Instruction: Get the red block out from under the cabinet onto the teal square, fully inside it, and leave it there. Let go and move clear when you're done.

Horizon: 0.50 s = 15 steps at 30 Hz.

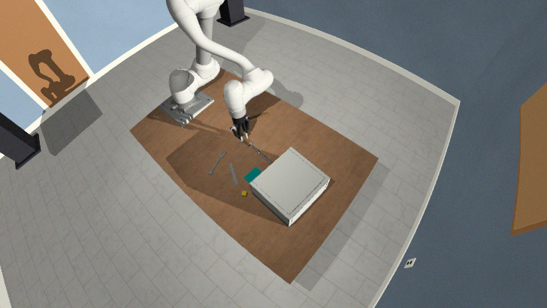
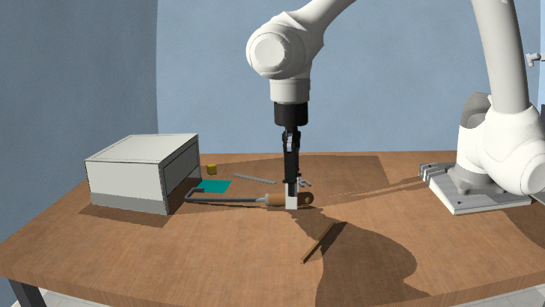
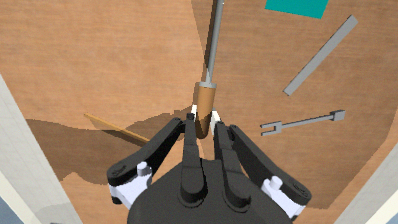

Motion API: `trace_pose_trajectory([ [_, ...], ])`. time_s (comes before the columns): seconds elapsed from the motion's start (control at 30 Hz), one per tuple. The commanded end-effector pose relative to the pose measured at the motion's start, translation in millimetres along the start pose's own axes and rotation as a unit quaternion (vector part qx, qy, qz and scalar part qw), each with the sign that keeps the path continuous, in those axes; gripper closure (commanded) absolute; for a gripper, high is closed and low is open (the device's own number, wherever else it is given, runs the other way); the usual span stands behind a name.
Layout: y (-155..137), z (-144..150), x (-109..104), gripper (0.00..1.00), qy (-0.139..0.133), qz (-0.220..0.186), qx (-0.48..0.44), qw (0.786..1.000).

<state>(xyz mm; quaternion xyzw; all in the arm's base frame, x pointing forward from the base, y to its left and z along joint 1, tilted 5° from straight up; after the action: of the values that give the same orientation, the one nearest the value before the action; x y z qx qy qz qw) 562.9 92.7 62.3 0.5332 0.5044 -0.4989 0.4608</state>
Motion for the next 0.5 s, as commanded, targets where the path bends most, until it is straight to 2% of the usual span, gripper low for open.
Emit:
trace_pose_trajectory([
  [0.0, 2, 0, 0, 1.00, 0.000, 0.000, 0.000, 1.000],
  [0.47, 20, -2, 0, 1.00, 0.000, 0.000, 0.000, 1.000],
])
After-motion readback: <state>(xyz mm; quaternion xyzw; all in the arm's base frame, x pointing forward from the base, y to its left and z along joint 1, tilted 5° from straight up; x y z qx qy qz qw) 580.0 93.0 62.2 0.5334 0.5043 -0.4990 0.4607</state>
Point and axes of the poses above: the point where the finger pads meet when closed, its own x axis out along the fingers, its own z axis across the jaws, y = z × x, the point moved 5 cm from there along -x, back along the fingers, and after that the axes turned 5 degrees about x, right-handed, at the moved point
